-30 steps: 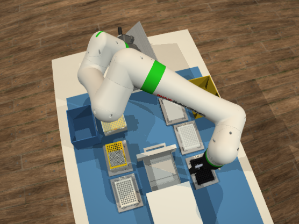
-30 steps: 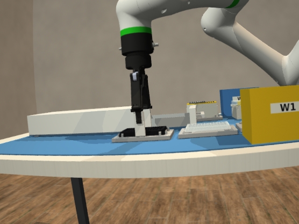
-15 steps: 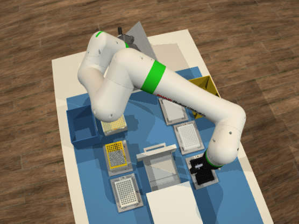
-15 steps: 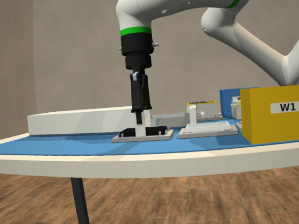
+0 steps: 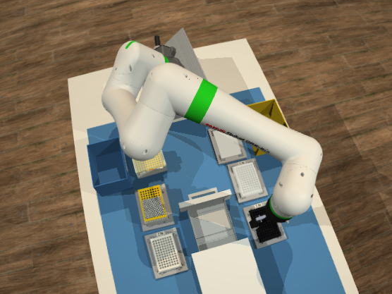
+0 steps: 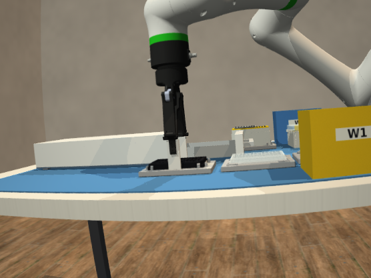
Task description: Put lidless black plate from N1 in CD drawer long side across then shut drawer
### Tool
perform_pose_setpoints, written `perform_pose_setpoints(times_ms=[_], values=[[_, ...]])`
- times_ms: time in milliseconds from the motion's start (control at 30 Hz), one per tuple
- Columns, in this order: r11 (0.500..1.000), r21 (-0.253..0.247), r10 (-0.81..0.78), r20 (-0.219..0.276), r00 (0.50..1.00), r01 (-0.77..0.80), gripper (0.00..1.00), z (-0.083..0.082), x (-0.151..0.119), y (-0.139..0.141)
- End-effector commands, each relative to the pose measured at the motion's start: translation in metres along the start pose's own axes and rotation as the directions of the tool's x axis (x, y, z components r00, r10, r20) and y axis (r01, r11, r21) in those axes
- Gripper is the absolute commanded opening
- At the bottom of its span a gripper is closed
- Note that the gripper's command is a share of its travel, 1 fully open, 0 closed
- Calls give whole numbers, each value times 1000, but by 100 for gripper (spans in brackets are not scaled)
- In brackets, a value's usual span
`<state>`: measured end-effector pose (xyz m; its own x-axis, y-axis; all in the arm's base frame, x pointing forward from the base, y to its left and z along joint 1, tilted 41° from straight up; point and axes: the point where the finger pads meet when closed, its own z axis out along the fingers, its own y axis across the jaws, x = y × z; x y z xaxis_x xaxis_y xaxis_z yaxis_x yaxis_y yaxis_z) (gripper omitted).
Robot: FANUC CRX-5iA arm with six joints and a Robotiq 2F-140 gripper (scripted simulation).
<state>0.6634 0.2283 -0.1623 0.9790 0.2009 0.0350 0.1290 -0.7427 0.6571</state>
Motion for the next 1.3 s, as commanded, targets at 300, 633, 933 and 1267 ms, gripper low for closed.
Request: perform_pose_setpoints(times_ms=[300,633,933,1267], values=[[1000,0,0,0,1000,0,0,0,0,0],[1000,0,0,0,1000,0,0,0,0,0],[1000,0,0,0,1000,0,0,-1,0,0],[1000,0,0,0,1000,0,0,-3,0,0]])
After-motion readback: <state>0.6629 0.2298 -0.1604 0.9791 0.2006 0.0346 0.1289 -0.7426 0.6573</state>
